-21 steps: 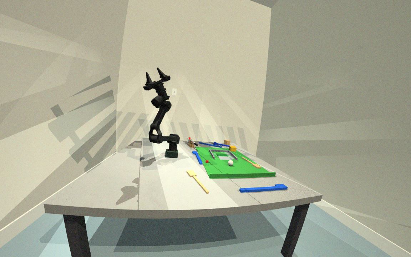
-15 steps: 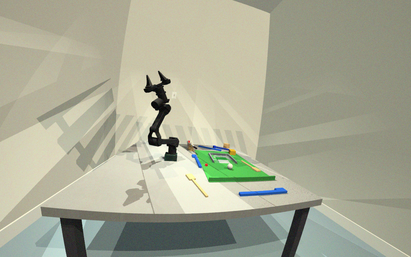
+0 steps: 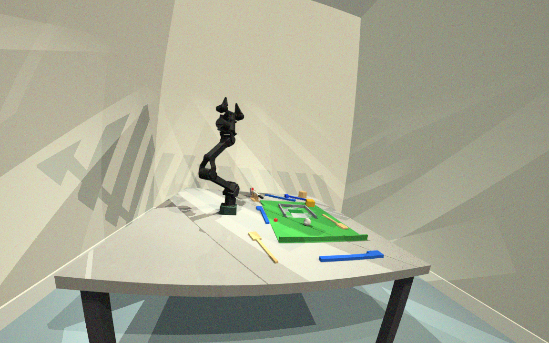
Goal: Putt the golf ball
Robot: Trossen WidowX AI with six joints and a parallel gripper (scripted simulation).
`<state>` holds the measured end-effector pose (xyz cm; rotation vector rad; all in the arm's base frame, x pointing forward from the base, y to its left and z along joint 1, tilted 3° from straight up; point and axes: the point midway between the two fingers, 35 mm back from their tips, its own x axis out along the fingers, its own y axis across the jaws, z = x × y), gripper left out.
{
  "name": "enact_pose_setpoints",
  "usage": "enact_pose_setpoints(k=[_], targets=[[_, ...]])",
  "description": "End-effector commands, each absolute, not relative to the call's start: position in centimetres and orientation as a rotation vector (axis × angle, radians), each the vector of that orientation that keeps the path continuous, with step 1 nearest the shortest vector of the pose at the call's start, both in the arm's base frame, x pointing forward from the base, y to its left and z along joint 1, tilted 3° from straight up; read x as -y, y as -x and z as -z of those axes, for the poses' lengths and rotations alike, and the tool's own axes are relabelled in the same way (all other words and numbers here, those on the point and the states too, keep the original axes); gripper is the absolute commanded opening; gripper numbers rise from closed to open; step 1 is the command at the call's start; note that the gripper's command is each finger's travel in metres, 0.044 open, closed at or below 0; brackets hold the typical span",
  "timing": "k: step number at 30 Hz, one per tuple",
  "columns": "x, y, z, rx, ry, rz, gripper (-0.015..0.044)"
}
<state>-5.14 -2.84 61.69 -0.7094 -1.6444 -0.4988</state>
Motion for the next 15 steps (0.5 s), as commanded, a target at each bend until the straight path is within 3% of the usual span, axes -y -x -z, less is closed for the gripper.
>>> enact_pose_setpoints(k=[1, 15], targets=[[-3.4, 0.7, -61.5, 1.57, 0.841, 0.281, 0.044], [-19.8, -13.7, -52.5, 1.147, 1.186, -0.401, 0.044]])
